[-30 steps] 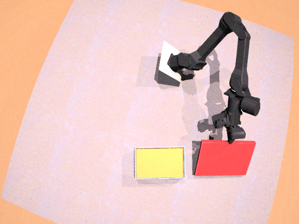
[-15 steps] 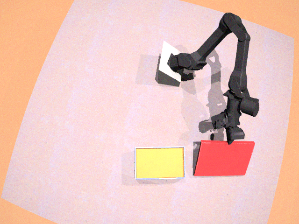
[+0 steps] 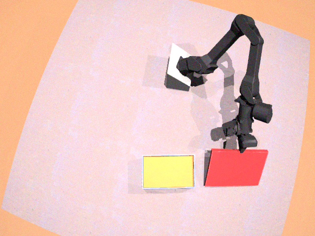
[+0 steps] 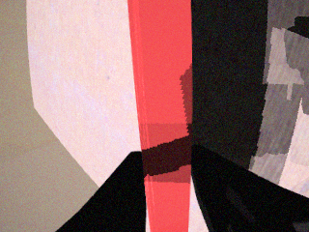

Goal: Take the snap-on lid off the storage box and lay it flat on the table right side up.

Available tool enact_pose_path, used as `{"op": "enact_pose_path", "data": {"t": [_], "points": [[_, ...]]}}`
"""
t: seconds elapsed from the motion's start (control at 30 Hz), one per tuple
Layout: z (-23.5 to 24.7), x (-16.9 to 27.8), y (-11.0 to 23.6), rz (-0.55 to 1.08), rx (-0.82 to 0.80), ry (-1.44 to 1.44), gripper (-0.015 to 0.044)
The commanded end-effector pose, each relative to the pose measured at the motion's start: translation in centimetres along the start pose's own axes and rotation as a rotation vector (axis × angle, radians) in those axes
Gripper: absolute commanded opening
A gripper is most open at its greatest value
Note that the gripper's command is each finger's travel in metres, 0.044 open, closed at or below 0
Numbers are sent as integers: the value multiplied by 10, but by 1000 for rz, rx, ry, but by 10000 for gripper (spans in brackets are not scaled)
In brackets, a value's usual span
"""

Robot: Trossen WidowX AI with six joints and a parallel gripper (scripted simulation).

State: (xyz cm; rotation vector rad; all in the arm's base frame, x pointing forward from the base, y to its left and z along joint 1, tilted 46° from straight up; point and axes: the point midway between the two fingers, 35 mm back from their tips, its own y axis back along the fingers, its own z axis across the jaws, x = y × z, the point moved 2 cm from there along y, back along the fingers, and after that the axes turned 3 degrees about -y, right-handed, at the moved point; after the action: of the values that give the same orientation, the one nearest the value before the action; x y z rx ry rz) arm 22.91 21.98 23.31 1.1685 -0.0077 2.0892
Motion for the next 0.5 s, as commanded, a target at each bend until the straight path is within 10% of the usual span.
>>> {"op": "enact_pose_path", "data": {"t": [0.0,0.47], "points": [[-6,-3,-3,-8,6,-3,0],[-14,-4,-10,-8,6,-3,0]]}}
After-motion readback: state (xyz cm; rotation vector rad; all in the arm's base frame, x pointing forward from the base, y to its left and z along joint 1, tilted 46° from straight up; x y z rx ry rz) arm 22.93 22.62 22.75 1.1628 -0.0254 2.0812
